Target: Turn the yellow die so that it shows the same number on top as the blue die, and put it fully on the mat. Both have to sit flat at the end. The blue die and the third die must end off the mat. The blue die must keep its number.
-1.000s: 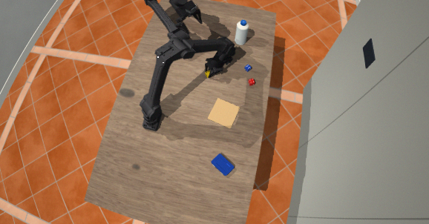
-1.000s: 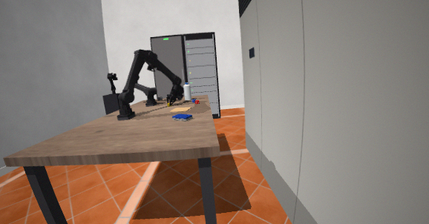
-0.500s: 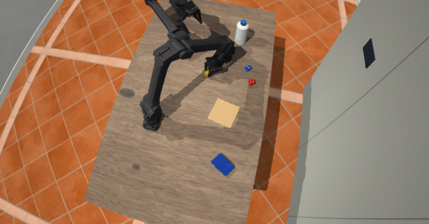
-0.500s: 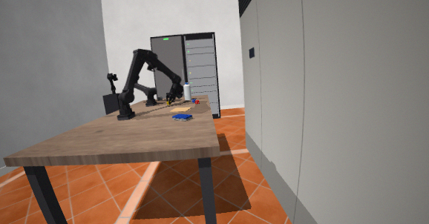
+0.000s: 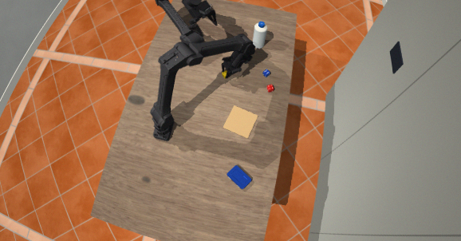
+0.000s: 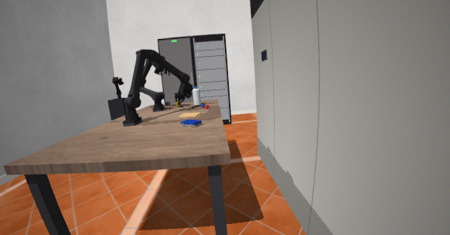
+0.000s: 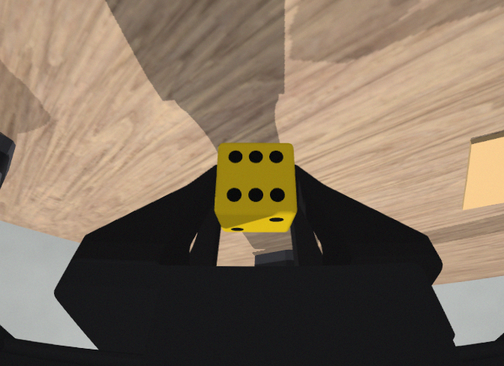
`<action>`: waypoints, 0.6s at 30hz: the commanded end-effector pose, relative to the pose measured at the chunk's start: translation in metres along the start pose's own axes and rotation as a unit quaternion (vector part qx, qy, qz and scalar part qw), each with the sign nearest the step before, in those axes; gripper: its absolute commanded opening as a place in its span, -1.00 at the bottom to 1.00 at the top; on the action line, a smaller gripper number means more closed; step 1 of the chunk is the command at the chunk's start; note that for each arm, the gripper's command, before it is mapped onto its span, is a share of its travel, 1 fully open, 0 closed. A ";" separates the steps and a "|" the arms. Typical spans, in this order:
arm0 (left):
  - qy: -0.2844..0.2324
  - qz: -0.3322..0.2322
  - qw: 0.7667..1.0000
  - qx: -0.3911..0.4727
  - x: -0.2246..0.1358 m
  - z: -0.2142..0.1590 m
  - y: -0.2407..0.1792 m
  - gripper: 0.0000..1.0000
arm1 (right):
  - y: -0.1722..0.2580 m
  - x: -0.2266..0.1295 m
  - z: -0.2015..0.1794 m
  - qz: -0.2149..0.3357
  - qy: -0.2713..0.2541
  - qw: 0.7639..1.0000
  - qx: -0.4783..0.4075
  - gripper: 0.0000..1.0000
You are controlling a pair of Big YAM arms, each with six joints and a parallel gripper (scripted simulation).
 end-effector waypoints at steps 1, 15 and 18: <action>-0.019 0.000 1.000 -0.001 -0.013 0.008 0.002 1.00 | -0.033 -0.017 0.009 0.045 -0.074 0.996 -0.011 -0.50; -0.106 -0.043 0.992 0.053 0.079 0.042 -0.025 1.00 | -0.186 0.013 0.028 0.153 -0.441 0.884 -0.035 -0.50; -0.136 -0.060 0.987 0.065 0.104 0.047 -0.035 1.00 | -0.215 0.025 0.014 0.147 -0.511 0.846 -0.042 -0.50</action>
Point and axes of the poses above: on each arm, the point where the finger pads meet when closed, its own x axis out along the fingers, its own y axis across the jaws, z = x × y, the point moved 9 cm from there along -x, back along the fingers, and after that the axes turned 11 degrees about x, right-handed, at the moved point
